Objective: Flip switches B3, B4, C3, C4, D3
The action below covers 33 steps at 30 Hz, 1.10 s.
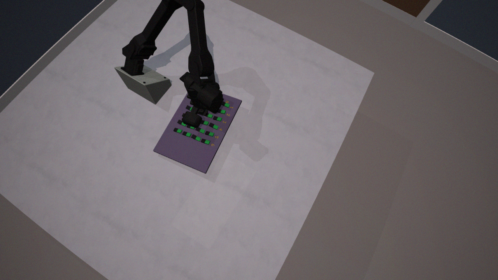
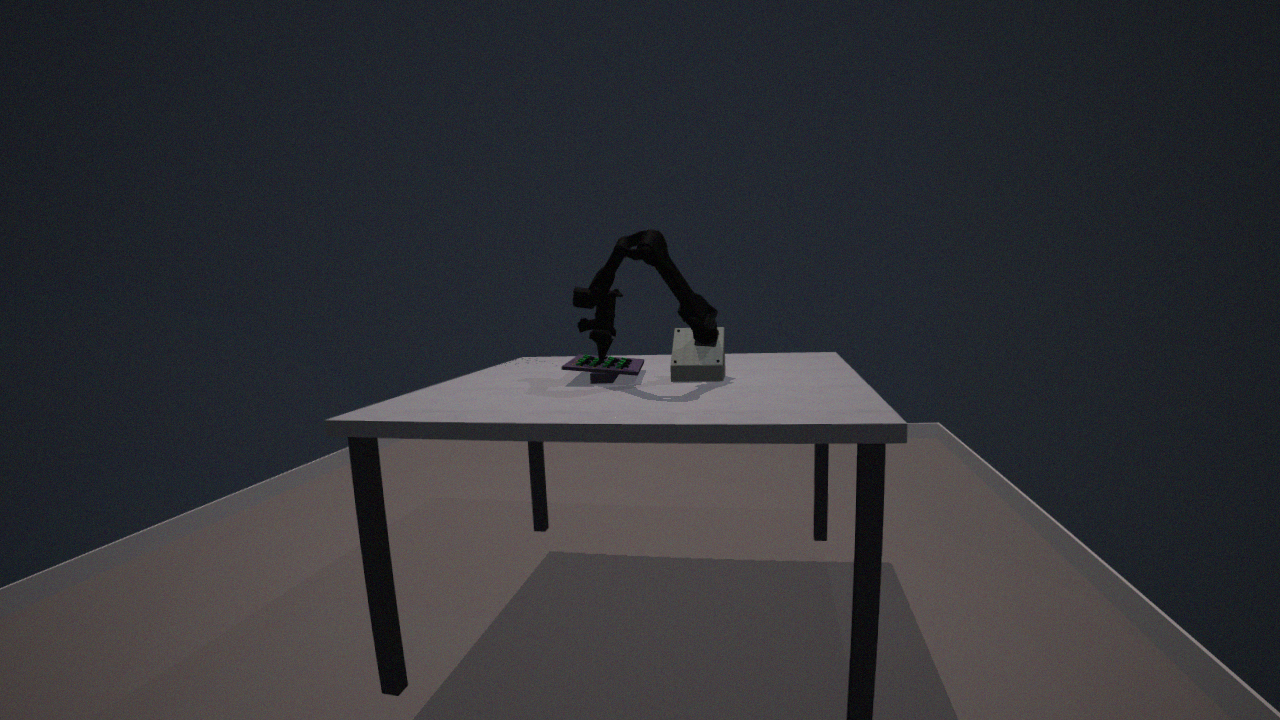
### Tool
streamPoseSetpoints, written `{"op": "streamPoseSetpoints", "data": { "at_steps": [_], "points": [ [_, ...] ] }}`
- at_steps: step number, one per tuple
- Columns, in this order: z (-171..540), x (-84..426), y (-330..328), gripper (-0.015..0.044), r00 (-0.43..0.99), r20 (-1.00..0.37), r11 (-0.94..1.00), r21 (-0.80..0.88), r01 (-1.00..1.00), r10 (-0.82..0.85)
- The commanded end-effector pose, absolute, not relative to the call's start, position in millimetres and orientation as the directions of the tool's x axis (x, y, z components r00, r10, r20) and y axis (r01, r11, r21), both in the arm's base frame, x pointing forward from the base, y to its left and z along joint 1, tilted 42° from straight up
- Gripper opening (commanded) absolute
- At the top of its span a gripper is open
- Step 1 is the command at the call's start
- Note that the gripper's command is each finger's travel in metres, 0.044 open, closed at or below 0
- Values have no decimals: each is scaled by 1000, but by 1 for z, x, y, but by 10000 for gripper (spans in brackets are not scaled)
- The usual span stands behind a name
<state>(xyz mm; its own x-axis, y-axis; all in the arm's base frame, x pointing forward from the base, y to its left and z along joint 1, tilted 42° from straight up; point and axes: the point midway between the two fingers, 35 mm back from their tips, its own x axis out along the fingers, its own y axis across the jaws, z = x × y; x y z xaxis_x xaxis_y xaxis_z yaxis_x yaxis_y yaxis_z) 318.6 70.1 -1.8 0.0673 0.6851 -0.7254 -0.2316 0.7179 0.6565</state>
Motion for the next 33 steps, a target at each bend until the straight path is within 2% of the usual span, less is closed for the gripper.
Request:
{"op": "streamPoseSetpoints", "data": {
  "at_steps": [1, 10, 18, 33],
  "points": [
    [-2, 318, 71, 0, 66, -722, 714, 661, -228, 689],
    [45, 317, 26, 0, 40, -729, 716, 659, -228, 684],
    [26, 343, 4, 0, 42, -730, 717, 658, -229, 682],
    [-5, 345, 35, 0, 17, -733, 716, 659, -230, 680]
  ]
}}
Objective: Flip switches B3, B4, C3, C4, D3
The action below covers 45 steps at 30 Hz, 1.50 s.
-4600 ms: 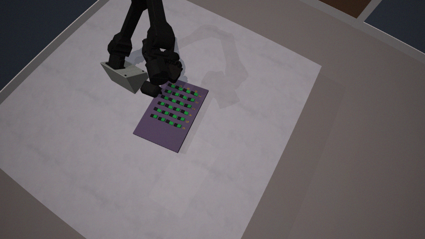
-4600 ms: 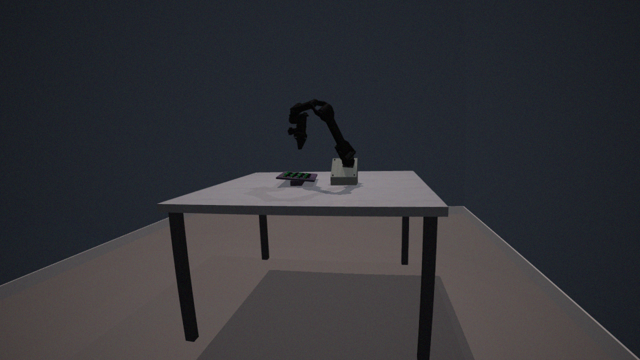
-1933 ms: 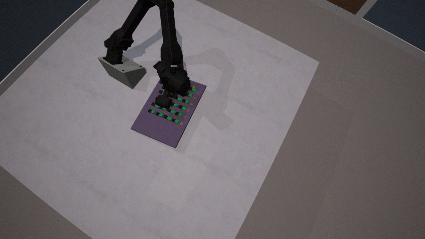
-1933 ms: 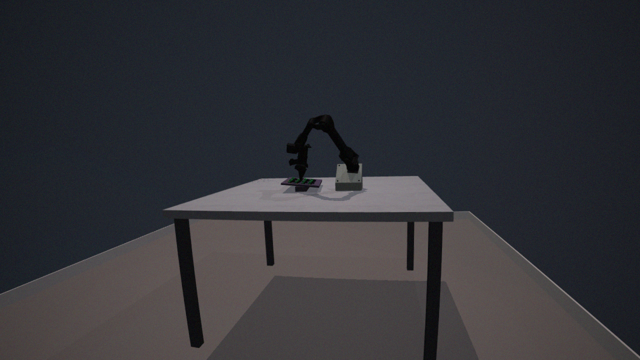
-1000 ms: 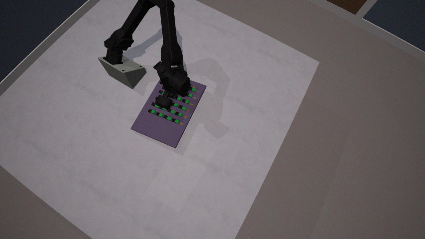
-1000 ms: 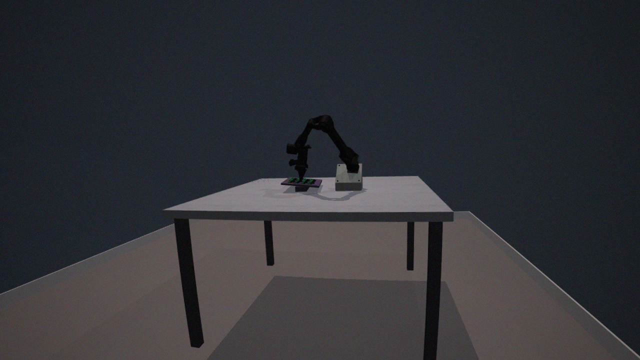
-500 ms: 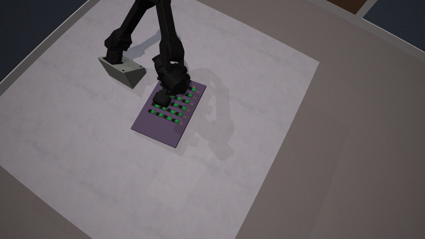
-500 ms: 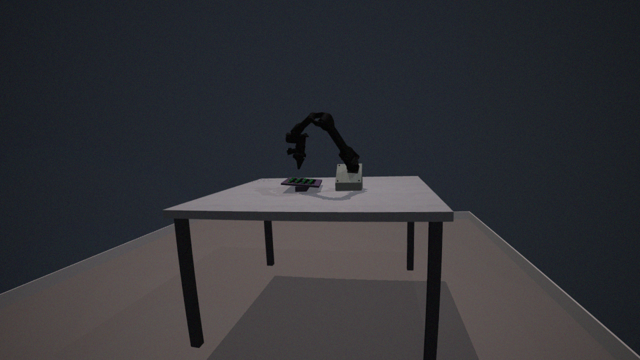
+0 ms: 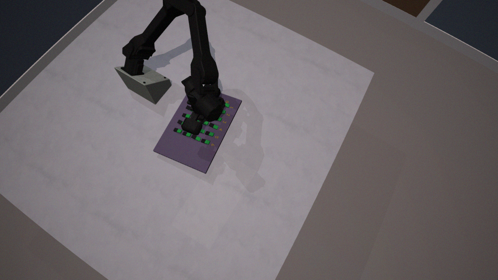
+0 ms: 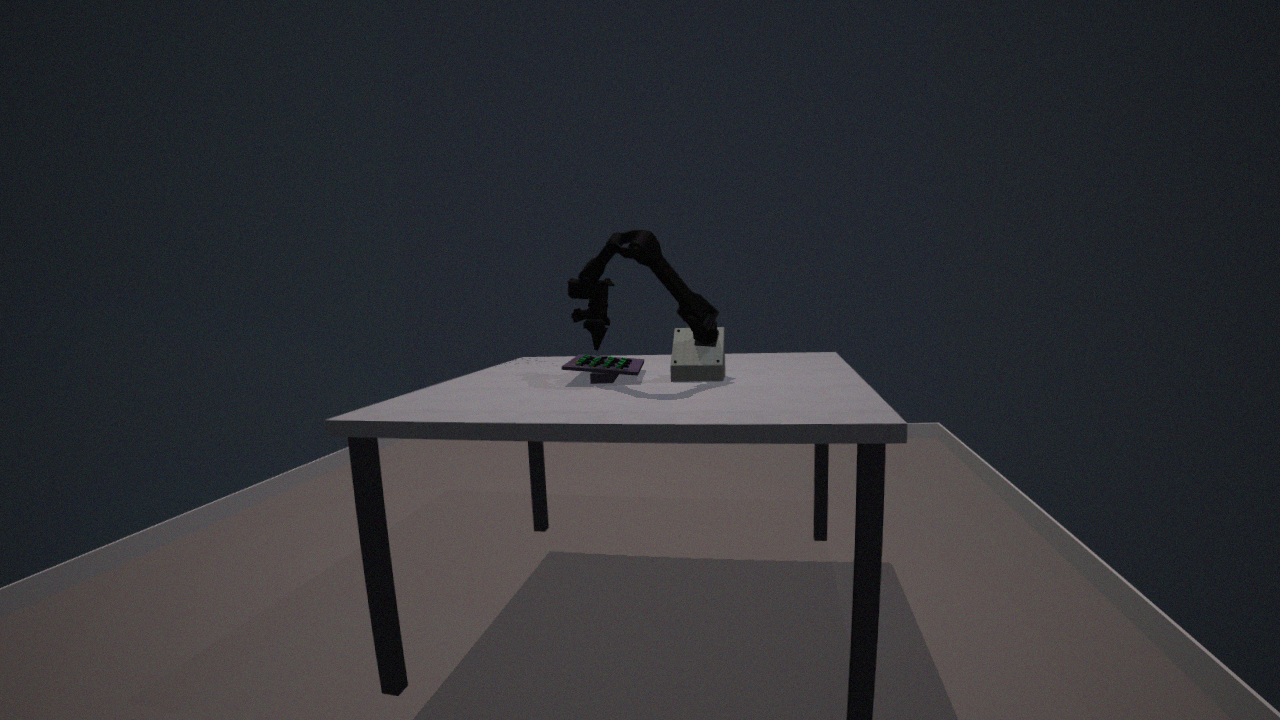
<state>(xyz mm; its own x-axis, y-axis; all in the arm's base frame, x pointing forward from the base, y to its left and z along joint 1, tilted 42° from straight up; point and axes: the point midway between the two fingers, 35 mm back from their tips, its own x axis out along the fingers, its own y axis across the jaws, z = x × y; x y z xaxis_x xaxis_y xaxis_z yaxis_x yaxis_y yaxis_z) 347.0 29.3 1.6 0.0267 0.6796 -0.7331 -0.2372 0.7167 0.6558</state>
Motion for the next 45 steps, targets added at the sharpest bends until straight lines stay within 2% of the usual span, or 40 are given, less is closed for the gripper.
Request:
{"op": "streamPoseSetpoints", "data": {
  "at_steps": [1, 45],
  "points": [
    [-6, 345, 36, 0, 17, -733, 716, 659, -230, 680],
    [-17, 346, 46, 0, 17, -732, 716, 660, -230, 681]
  ]
}}
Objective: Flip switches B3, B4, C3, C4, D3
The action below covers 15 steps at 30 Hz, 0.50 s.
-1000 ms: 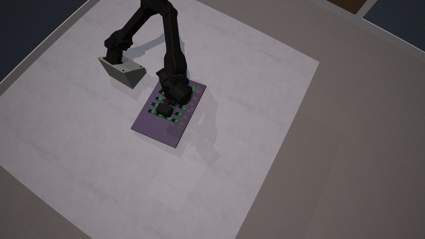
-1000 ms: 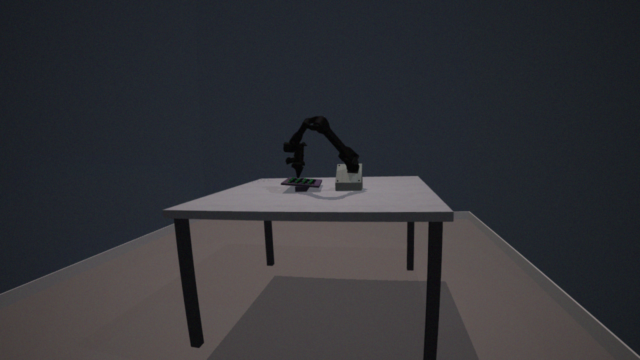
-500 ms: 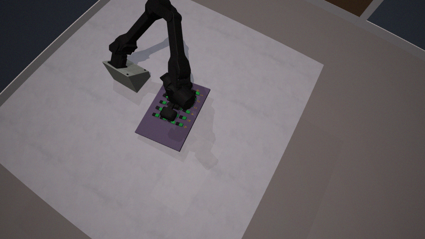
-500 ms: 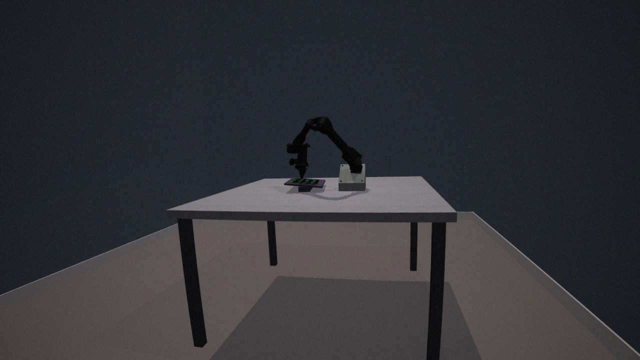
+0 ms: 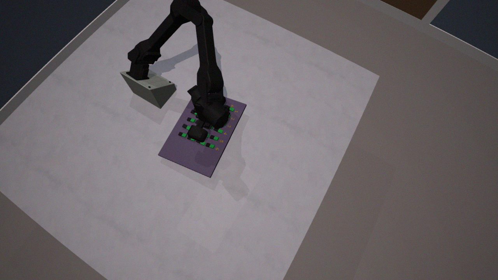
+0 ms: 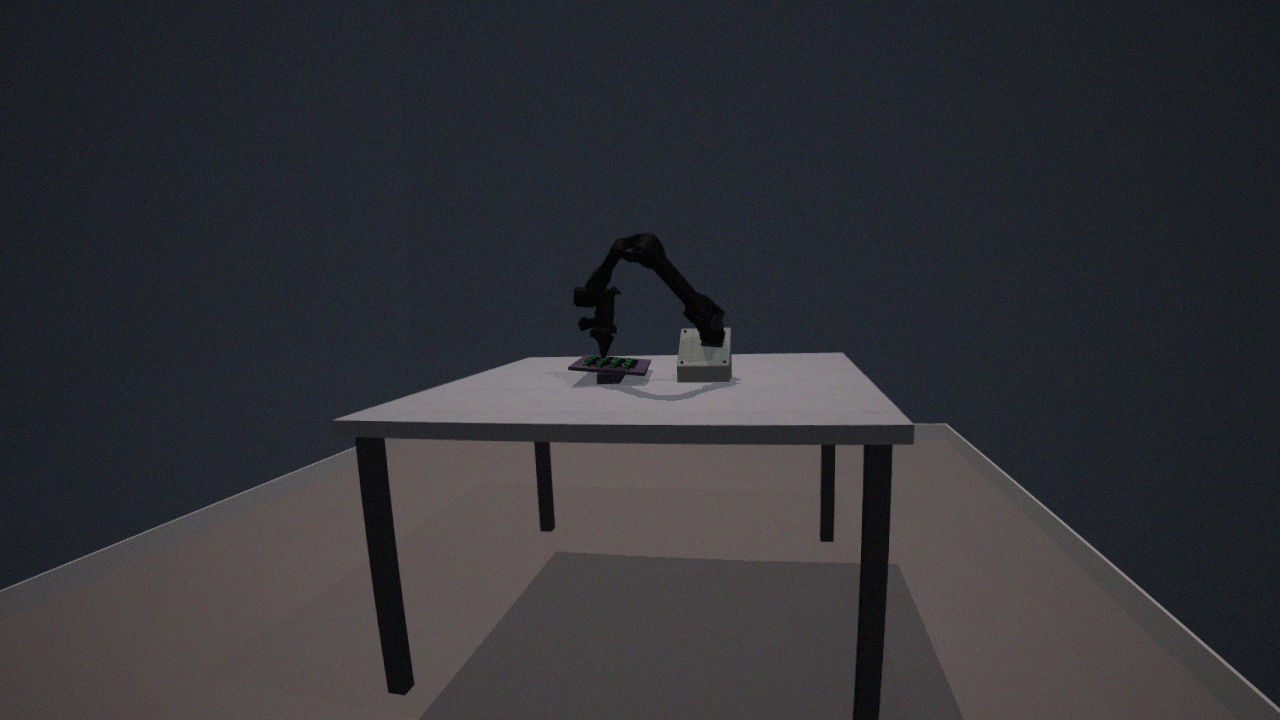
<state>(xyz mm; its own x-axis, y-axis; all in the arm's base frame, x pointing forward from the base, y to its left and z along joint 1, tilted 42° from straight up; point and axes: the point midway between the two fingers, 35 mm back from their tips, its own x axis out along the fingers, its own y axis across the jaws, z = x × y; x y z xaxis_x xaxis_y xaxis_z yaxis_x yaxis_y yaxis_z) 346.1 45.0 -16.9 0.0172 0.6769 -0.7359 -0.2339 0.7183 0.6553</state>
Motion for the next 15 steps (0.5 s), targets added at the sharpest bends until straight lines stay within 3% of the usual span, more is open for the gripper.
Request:
{"op": "streamPoseSetpoints", "data": {
  "at_steps": [1, 15],
  "points": [
    [-17, 346, 46, 0, 17, -732, 716, 660, -230, 681],
    [-19, 346, 48, 0, 17, -732, 715, 660, -230, 681]
  ]
}}
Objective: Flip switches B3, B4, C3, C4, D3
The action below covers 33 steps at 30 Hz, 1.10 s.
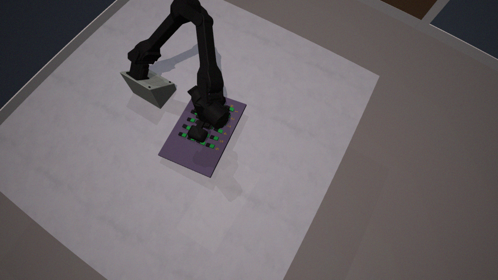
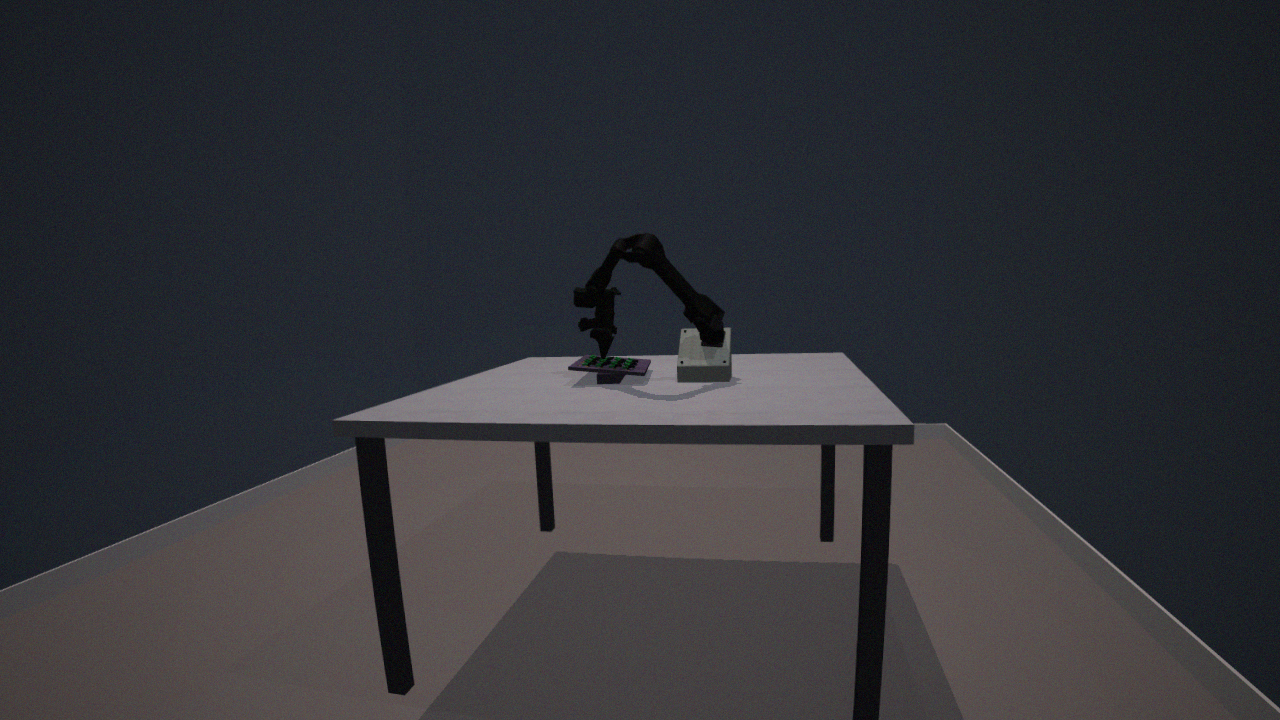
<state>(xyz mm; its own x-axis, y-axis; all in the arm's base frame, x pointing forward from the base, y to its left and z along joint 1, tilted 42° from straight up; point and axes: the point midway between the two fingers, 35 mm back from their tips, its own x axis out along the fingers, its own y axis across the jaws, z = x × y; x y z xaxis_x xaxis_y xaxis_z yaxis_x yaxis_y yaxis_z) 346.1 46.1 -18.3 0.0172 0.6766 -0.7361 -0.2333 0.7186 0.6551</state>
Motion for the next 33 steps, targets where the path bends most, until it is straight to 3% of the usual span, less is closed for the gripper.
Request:
{"op": "streamPoseSetpoints", "data": {
  "at_steps": [1, 28, 33],
  "points": [
    [-19, 346, 48, 0, 17, -732, 715, 660, -230, 681],
    [-21, 346, 50, 0, 17, -732, 715, 660, -230, 681],
    [23, 343, 7, 0, 40, -730, 718, 658, -229, 682]
  ]
}}
